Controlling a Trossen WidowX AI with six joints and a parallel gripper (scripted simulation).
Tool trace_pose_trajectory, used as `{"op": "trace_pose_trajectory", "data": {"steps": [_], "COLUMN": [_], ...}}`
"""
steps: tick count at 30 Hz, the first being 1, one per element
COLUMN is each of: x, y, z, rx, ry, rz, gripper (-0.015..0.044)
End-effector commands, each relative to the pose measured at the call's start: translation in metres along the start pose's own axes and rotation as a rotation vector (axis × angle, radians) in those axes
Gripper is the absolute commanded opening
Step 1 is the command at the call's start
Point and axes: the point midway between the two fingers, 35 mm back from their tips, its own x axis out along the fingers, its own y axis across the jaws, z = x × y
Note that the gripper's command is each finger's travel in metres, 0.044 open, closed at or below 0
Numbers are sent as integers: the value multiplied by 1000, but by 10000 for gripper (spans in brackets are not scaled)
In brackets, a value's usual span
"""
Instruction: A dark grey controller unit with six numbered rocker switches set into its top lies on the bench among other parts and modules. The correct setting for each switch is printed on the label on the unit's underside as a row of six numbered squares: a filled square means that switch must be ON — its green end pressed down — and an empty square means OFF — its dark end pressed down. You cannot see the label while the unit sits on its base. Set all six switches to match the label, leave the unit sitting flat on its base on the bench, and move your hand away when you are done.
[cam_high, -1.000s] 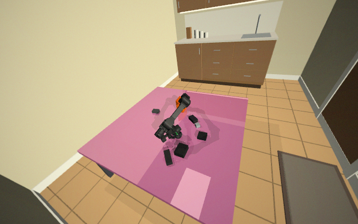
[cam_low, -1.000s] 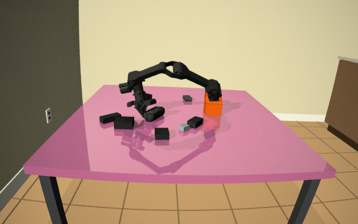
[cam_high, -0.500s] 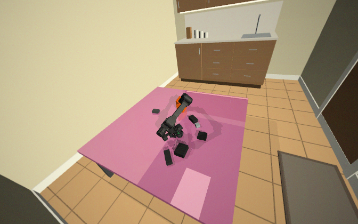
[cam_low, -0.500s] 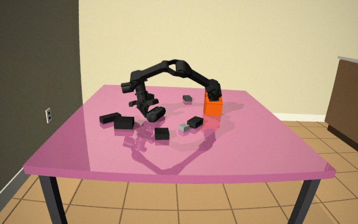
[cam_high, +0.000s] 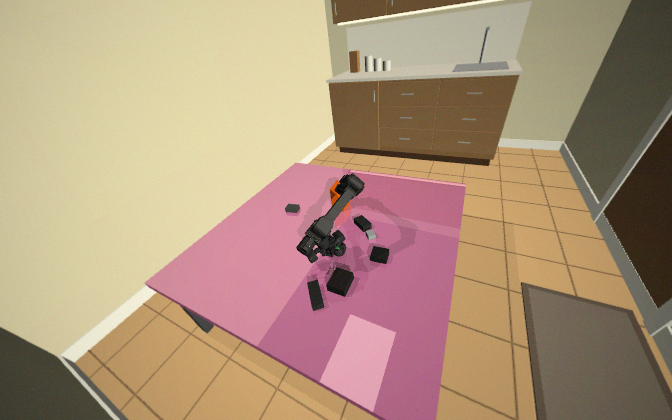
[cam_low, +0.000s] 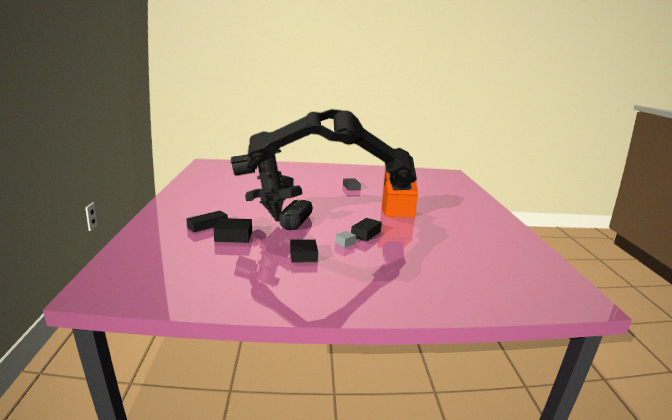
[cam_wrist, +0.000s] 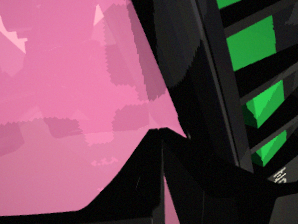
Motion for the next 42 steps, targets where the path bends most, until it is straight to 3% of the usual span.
{"op": "trace_pose_trajectory", "data": {"steps": [1, 23, 37, 42], "x": [7, 11, -56, -62], "y": [-8, -22, 30, 33], "z": [3, 9, -16, -17], "rx": [10, 11, -37, -36], "ry": [-11, -12, -242, -270], "rz": [-16, -17, 173, 189], "gripper": [0, 0, 0, 0]}}
